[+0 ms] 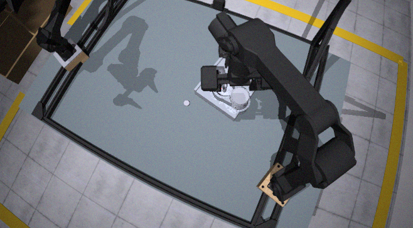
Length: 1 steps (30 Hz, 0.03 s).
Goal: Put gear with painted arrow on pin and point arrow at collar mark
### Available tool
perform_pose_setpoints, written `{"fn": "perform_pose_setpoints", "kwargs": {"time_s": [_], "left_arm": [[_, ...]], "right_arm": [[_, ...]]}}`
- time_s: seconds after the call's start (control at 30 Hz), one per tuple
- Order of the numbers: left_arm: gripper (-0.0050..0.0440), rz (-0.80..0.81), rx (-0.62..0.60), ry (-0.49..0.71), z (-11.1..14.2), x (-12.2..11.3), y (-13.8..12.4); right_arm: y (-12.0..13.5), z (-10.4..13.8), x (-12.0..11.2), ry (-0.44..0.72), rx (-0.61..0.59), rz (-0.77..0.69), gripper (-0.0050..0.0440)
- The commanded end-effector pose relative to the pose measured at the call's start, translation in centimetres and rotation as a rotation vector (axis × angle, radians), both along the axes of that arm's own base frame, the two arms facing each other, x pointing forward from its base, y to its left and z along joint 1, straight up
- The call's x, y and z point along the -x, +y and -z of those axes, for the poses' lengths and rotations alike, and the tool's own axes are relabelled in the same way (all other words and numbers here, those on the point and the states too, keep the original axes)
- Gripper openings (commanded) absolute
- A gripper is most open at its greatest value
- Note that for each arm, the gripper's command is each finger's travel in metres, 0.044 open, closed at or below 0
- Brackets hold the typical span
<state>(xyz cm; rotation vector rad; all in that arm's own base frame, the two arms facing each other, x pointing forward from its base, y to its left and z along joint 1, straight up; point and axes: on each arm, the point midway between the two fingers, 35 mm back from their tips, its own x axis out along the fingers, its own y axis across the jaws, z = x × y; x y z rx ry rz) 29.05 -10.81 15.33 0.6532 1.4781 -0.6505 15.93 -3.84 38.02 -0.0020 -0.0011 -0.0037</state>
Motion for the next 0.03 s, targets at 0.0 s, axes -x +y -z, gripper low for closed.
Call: {"fn": "perform_pose_setpoints", "kwargs": {"time_s": [0.0], "left_arm": [[0.0400,-0.002,0.004,-0.006,-0.01,0.95,0.28]], "right_arm": [[0.07,0.00,0.01,0.000,-0.003,-0.004,0.0400]]}}
